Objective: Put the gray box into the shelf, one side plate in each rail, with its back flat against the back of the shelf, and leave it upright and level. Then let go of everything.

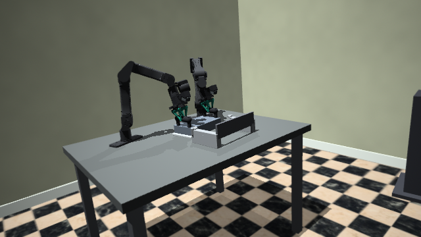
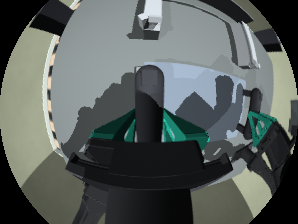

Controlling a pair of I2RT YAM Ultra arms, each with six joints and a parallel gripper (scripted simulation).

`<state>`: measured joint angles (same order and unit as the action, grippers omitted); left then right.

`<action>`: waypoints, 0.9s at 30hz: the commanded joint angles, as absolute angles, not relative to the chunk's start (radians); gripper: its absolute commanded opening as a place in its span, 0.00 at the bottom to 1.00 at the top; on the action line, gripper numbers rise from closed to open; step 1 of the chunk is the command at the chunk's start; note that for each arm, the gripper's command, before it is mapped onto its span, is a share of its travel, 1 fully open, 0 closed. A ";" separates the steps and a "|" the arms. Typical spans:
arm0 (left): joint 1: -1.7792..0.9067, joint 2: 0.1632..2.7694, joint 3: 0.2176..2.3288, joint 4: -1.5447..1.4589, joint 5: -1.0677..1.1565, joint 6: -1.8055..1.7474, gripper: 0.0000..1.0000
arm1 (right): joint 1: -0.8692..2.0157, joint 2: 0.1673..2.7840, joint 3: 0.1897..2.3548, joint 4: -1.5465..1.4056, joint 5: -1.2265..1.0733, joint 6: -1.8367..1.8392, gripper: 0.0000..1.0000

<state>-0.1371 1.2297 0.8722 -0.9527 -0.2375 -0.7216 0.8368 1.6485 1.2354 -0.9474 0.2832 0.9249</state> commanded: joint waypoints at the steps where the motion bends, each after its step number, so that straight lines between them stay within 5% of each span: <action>1: -0.144 1.203 0.907 -0.929 -0.246 -0.715 0.15 | 0.836 1.640 1.261 -0.943 0.291 0.925 0.15; 27: -0.119 1.194 0.970 -1.026 -0.248 -0.707 0.15 | 0.814 1.605 1.332 -1.030 0.296 0.914 0.15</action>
